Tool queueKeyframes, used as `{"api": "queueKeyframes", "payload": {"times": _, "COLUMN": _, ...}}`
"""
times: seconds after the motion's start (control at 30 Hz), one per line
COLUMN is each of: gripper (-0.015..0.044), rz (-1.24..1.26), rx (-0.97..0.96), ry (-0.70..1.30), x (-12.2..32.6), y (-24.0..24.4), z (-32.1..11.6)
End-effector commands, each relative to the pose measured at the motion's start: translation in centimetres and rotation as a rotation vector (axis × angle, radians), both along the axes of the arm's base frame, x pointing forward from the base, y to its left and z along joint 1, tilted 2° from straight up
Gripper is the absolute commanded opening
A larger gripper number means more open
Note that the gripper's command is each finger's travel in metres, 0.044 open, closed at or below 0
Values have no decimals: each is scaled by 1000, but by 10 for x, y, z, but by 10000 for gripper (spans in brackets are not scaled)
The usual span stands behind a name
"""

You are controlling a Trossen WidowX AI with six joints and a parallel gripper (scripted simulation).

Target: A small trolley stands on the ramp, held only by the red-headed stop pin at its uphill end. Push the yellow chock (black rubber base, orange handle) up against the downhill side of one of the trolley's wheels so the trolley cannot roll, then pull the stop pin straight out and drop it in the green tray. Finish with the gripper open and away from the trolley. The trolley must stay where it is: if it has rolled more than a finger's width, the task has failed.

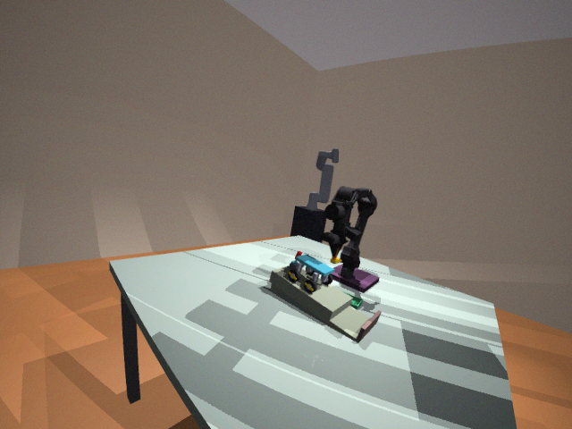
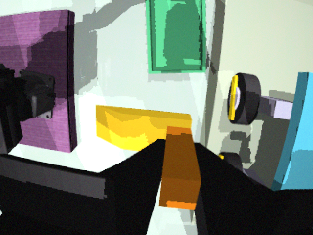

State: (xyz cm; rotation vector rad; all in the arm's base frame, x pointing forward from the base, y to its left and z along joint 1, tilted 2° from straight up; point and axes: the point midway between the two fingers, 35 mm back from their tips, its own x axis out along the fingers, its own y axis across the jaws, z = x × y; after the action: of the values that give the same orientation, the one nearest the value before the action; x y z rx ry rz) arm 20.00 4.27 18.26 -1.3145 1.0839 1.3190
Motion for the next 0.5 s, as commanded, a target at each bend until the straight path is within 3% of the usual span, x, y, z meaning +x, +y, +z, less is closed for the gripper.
{"api": "queueKeyframes", "payload": {"times": 0.0, "gripper": 0, "rz": -5, "rx": -1, "ry": 4, "x": 2, "y": 14, "z": -1}}
{"api": "queueKeyframes", "payload": {"times": 0.47, "gripper": 0, "rz": -5, "rx": 4, "ry": 4, "x": 4, "y": 64, "z": -2}}
